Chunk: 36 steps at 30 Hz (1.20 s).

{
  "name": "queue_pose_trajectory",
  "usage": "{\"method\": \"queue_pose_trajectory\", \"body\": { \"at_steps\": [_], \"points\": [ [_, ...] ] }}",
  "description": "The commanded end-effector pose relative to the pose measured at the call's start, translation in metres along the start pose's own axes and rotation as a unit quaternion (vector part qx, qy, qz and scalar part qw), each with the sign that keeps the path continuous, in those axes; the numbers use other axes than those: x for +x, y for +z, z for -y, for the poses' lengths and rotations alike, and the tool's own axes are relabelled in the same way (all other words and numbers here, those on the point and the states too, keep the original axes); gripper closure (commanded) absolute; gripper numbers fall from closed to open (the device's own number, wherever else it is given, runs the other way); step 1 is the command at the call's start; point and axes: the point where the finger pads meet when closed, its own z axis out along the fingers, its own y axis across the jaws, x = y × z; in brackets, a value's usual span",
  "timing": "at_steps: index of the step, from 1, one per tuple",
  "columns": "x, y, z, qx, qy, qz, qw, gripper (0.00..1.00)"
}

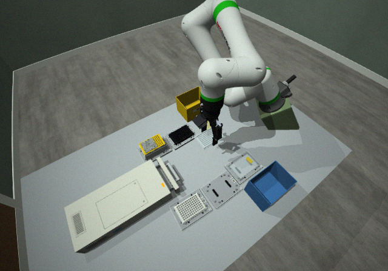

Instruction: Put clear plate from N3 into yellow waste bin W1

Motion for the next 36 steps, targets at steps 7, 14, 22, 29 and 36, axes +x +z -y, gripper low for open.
{"method": "queue_pose_trajectory", "body": {
  "at_steps": [7, 14, 22, 29, 36],
  "points": [
    [-0.007, -0.001, -0.022, 0.000, 0.000, -0.001, 1.000, 0.90],
    [-0.013, -0.001, -0.040, 0.000, 0.000, -0.001, 1.000, 0.90],
    [-0.018, -0.001, -0.055, 0.000, 0.000, -0.001, 1.000, 0.90],
    [-0.024, -0.001, -0.073, 0.000, 0.000, -0.001, 1.000, 0.90],
    [-0.029, -0.001, -0.086, 0.000, 0.000, -0.001, 1.000, 0.90]
  ]
}}
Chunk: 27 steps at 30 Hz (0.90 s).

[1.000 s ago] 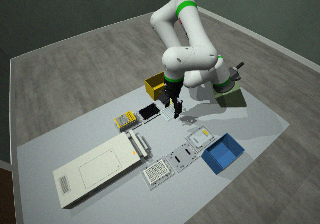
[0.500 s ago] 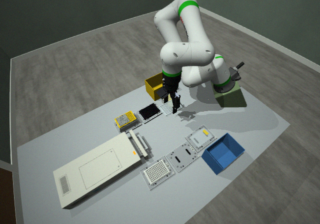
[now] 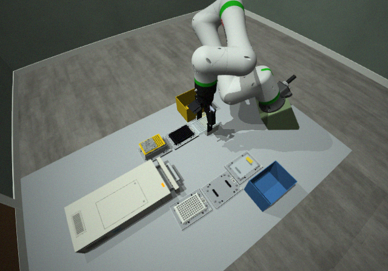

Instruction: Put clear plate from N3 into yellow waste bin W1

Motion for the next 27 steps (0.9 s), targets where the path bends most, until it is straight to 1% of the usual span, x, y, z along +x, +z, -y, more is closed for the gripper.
{"method": "queue_pose_trajectory", "body": {
  "at_steps": [1, 27],
  "points": [
    [-0.002, -0.001, -0.007, 0.000, 0.000, 0.000, 1.000, 0.90],
    [-0.022, -0.001, -0.068, 0.000, 0.000, 0.000, 1.000, 0.90]
  ]
}}
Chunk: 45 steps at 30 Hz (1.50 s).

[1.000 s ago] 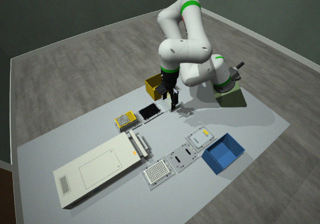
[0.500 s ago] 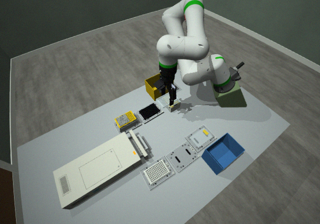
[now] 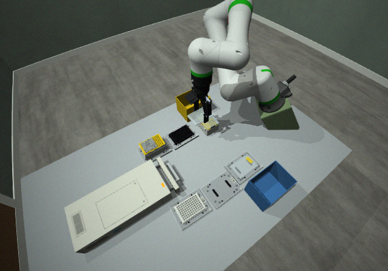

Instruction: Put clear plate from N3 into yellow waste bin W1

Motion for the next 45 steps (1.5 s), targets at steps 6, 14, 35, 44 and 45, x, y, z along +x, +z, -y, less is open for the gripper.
{"method": "queue_pose_trajectory", "body": {
  "at_steps": [6, 14, 35, 44, 45],
  "points": [
    [-0.007, 0.000, -0.023, 0.001, 0.000, 0.000, 1.000, 0.90],
    [-0.013, 0.000, -0.040, 0.001, 0.000, 0.000, 1.000, 0.90],
    [-0.029, 0.000, -0.089, 0.001, 0.000, 0.000, 1.000, 0.90],
    [-0.035, 0.000, -0.106, 0.001, 0.000, 0.000, 1.000, 0.90],
    [-0.036, 0.000, -0.109, 0.001, 0.000, 0.000, 1.000, 0.90]
  ]
}}
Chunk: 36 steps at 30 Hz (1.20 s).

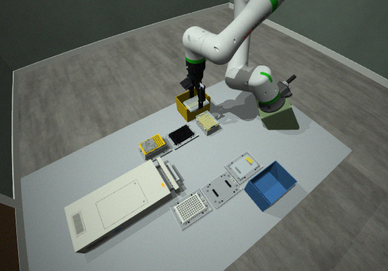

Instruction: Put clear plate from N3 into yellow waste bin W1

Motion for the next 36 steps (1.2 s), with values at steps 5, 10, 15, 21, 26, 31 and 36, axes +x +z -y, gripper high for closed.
{"method": "queue_pose_trajectory", "body": {
  "at_steps": [5, 10, 15, 21, 26, 31, 36],
  "points": [
    [-0.007, 0.000, -0.023, 0.004, -0.001, 0.001, 1.000, 0.90],
    [-0.011, 0.000, -0.035, 0.004, -0.001, 0.001, 1.000, 0.90],
    [-0.014, 0.000, -0.043, 0.004, -0.001, 0.001, 1.000, 0.90],
    [-0.019, 0.001, -0.058, 0.004, -0.001, 0.001, 1.000, 0.90],
    [-0.023, 0.001, -0.071, 0.004, -0.001, 0.001, 1.000, 0.90],
    [-0.024, 0.001, -0.072, 0.004, -0.001, 0.001, 1.000, 0.90],
    [-0.024, 0.001, -0.072, 0.004, -0.001, 0.001, 1.000, 0.90]
  ]
}}
